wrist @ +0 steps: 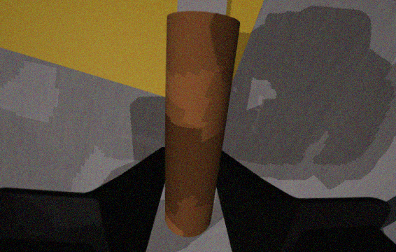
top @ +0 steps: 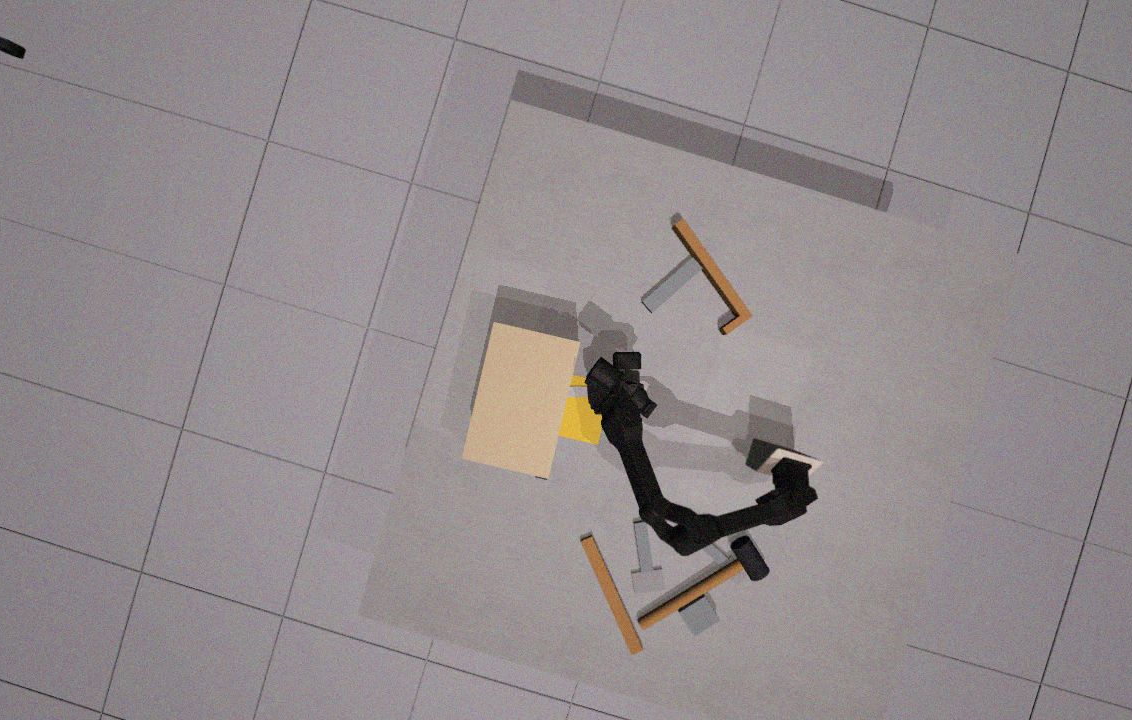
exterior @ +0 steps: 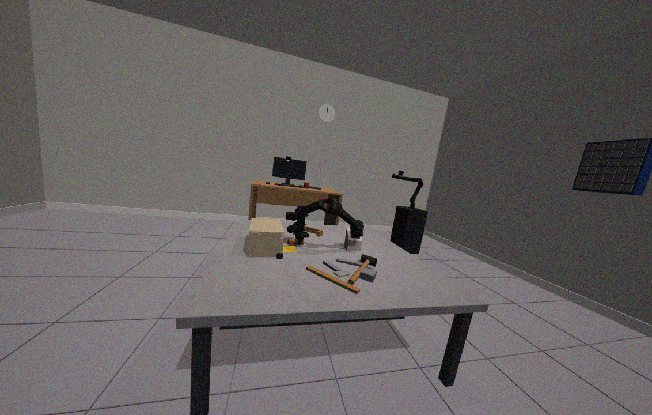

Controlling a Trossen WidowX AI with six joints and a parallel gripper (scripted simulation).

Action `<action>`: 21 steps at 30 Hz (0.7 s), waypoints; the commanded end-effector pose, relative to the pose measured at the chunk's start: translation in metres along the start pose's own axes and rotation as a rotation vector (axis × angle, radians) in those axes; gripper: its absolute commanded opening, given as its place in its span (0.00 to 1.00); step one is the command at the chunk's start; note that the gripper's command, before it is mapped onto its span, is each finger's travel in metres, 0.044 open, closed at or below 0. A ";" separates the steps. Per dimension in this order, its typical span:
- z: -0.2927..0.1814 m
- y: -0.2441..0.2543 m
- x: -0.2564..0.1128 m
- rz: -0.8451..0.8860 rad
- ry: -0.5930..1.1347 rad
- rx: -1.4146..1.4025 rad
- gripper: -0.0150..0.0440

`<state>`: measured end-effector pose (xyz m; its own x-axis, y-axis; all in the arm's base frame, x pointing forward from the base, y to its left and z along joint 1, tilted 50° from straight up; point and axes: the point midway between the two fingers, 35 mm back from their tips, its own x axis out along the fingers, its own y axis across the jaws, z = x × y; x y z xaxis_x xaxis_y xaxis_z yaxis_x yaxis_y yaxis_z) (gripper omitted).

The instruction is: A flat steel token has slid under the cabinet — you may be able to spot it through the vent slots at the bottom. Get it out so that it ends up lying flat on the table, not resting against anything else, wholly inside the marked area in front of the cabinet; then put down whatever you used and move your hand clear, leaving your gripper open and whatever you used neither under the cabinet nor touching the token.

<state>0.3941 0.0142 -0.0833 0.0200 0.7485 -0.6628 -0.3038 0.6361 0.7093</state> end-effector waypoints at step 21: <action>0.002 0.023 0.001 0.013 -0.005 -0.003 0.25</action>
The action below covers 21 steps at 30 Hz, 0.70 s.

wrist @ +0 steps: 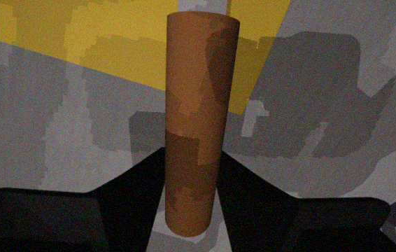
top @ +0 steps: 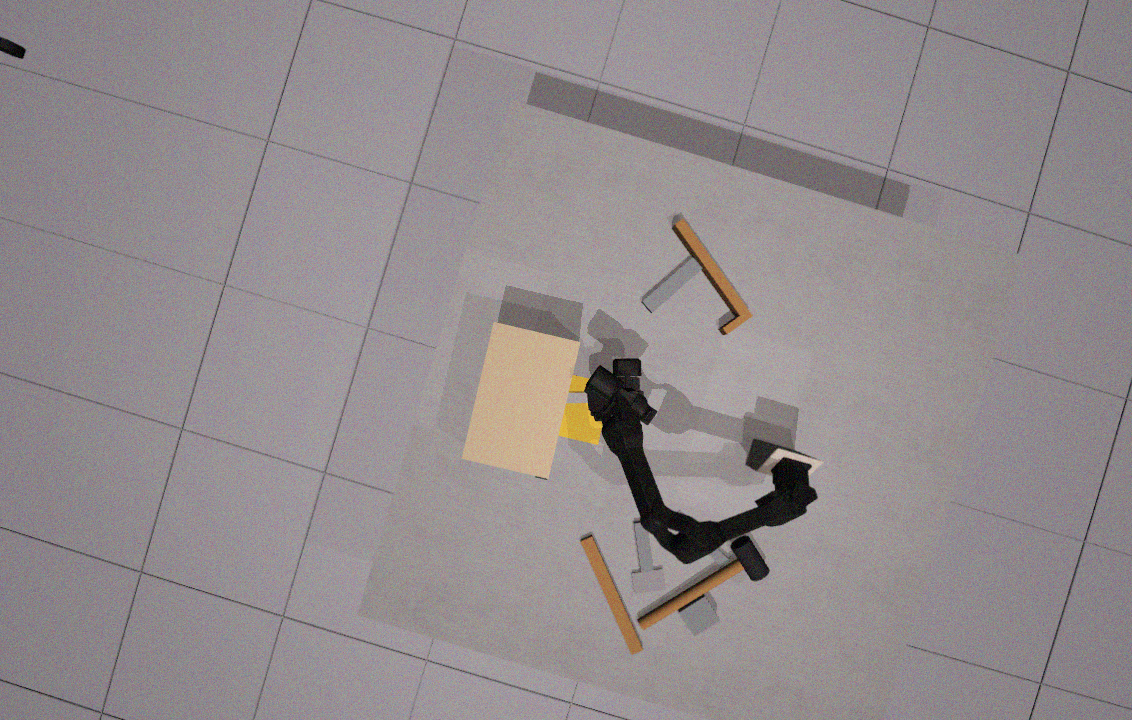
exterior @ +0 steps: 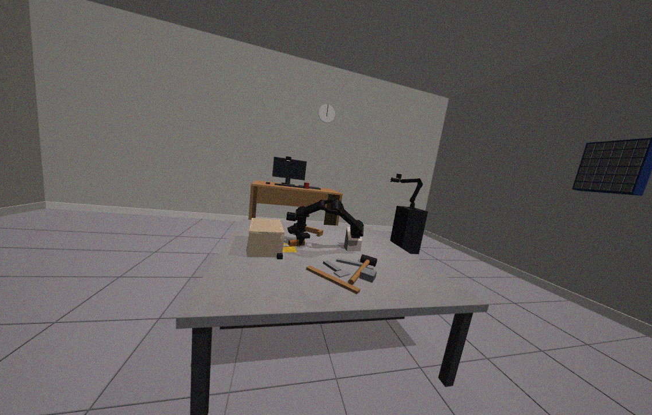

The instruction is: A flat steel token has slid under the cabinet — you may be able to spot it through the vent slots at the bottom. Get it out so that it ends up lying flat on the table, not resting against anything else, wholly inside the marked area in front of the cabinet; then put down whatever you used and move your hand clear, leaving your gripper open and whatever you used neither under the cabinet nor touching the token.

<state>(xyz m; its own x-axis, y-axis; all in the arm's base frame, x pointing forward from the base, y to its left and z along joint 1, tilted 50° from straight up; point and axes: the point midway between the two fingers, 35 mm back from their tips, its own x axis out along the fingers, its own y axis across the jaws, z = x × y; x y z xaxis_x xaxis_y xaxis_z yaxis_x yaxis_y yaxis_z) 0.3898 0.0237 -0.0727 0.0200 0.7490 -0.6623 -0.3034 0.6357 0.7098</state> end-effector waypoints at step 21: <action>0.000 0.009 0.001 0.013 -0.005 -0.004 0.25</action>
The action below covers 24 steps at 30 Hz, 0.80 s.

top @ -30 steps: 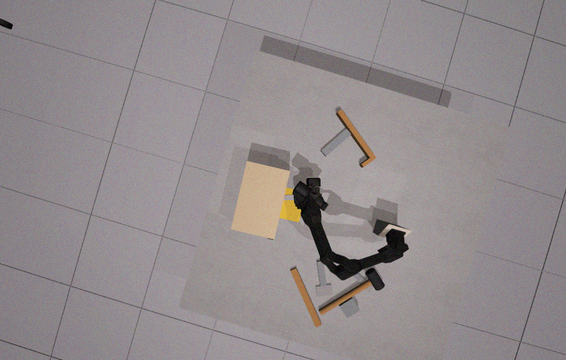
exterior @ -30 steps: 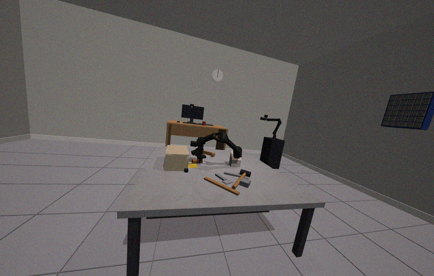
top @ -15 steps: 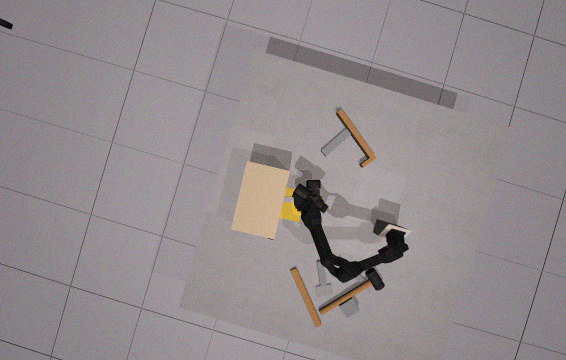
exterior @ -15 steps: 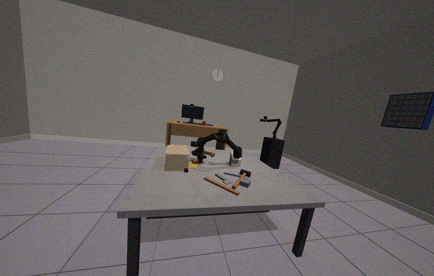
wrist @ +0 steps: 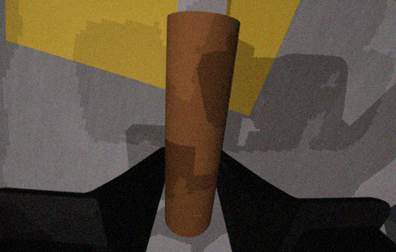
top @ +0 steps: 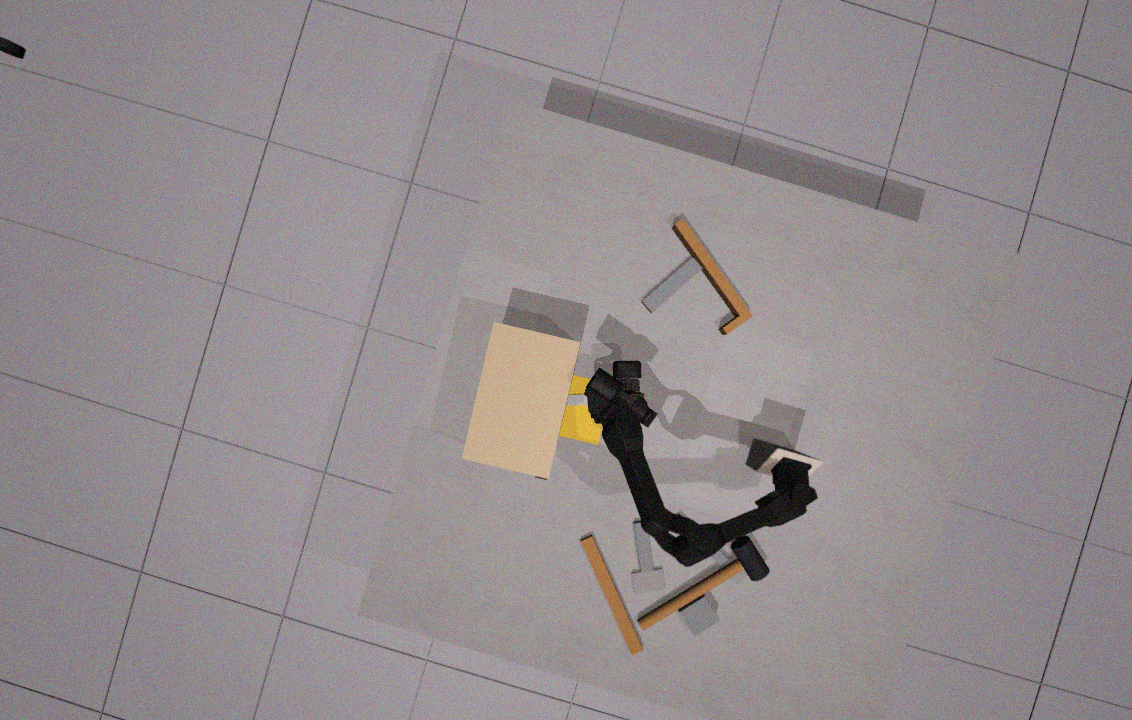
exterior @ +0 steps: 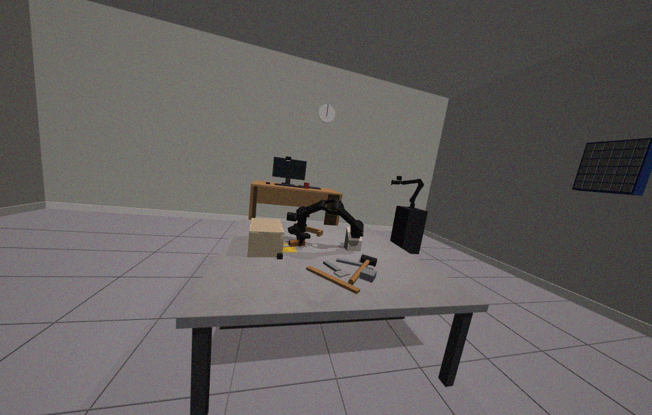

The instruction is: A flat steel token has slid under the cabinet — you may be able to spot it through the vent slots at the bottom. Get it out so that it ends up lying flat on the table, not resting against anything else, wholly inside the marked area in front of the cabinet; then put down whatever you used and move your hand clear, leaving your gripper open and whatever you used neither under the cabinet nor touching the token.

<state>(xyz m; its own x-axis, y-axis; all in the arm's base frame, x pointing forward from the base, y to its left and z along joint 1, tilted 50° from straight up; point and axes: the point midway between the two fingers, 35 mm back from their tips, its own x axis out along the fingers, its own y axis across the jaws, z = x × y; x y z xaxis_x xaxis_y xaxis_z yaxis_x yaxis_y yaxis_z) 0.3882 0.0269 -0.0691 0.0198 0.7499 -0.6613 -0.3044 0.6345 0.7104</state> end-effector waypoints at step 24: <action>-0.028 0.000 0.001 0.011 -0.004 -0.002 0.25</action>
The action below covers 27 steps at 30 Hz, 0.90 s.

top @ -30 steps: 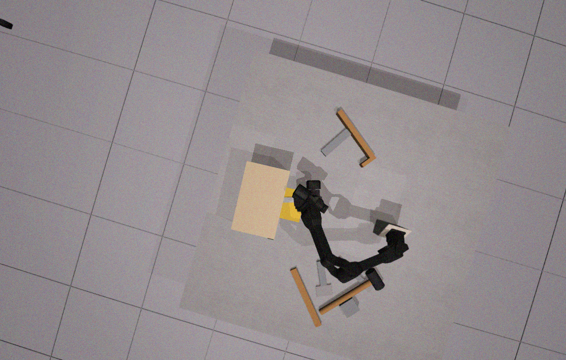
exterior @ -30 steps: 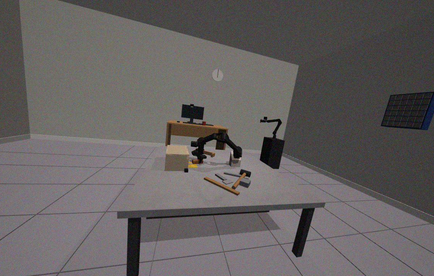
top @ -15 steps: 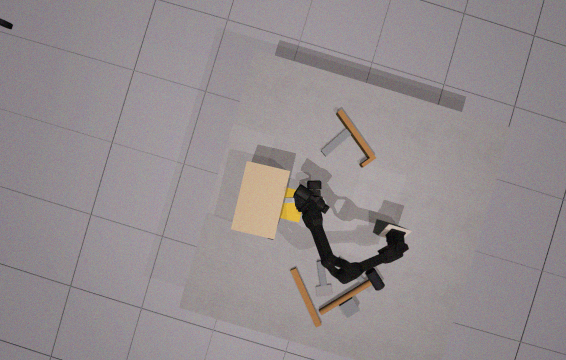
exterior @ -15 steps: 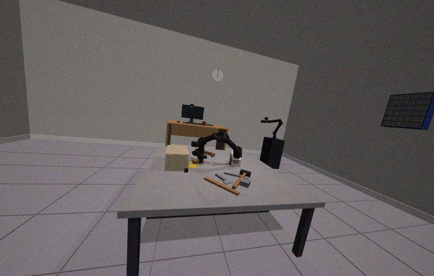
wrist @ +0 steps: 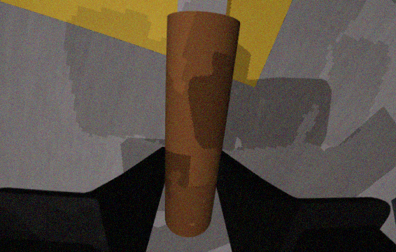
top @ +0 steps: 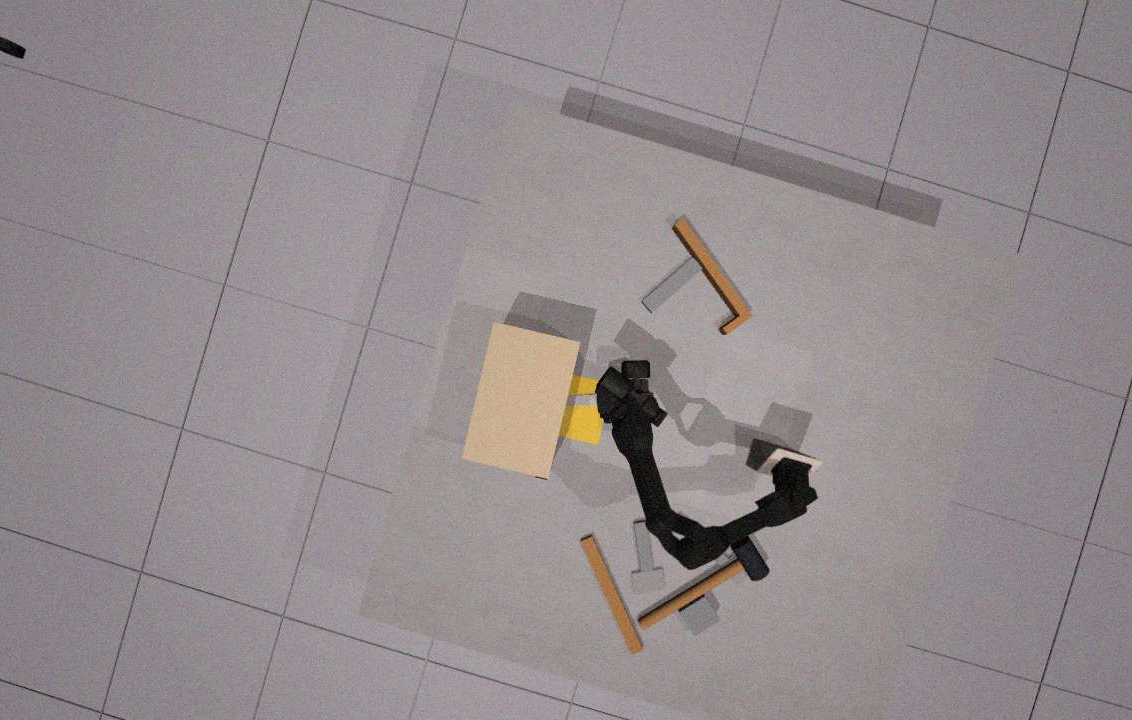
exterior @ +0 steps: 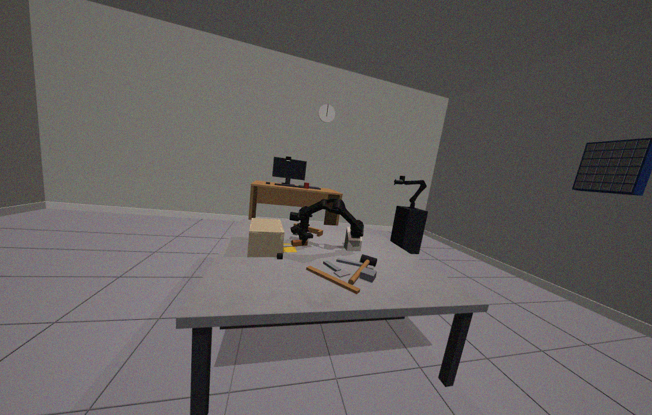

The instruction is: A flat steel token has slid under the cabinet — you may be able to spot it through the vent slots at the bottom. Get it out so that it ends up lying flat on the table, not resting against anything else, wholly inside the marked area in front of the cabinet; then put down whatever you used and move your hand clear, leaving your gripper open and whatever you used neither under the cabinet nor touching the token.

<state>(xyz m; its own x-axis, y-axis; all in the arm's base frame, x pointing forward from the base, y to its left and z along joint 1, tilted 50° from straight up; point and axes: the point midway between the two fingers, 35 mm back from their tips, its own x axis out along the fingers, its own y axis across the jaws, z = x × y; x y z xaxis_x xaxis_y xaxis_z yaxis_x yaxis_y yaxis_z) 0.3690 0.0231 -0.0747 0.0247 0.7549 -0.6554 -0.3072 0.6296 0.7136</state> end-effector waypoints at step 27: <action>-0.041 -0.001 0.001 0.005 0.004 0.002 0.25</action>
<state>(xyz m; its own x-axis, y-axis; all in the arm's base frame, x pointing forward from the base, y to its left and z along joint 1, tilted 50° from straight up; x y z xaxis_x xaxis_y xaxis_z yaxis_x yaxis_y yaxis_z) 0.3388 0.0159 -0.0842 0.0257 0.7569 -0.6530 -0.3076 0.6276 0.7152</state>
